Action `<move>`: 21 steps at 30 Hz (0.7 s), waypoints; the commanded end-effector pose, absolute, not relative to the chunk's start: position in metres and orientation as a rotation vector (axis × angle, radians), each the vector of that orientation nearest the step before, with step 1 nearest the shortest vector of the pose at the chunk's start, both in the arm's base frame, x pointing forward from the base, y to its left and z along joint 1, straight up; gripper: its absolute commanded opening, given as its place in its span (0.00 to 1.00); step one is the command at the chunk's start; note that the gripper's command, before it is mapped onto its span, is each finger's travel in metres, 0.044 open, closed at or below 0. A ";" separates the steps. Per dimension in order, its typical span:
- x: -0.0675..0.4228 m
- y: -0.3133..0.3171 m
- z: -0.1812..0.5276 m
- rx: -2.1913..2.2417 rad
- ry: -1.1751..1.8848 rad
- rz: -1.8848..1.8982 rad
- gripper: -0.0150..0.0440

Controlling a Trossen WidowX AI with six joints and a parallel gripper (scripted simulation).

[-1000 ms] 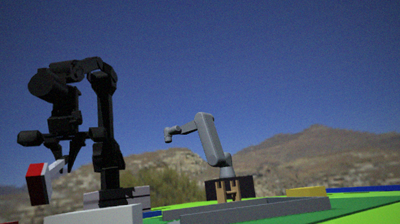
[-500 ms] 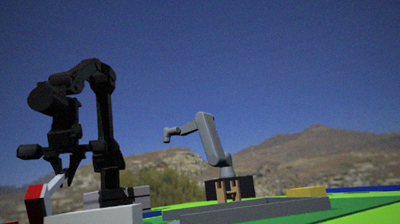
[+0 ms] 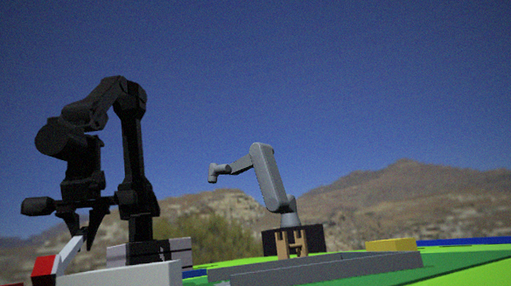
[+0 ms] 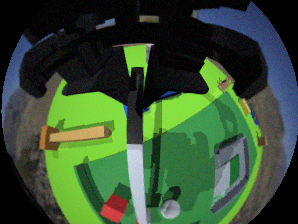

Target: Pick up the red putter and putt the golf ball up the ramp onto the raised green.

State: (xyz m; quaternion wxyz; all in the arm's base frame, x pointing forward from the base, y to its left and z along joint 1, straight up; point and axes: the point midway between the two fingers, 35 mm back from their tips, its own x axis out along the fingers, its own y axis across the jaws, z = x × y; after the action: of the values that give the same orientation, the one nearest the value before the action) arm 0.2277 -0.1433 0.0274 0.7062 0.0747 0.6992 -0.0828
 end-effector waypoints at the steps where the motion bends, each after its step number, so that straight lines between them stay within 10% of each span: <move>1: 0.228 -0.143 0.028 0.166 1.553 -0.184 0.25; 21: 0.224 -0.152 0.025 0.176 1.556 -0.193 0.25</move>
State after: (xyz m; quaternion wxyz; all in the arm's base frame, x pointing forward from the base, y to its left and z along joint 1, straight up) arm 0.2245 -0.1525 0.0248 0.7046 0.0787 0.6999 -0.0864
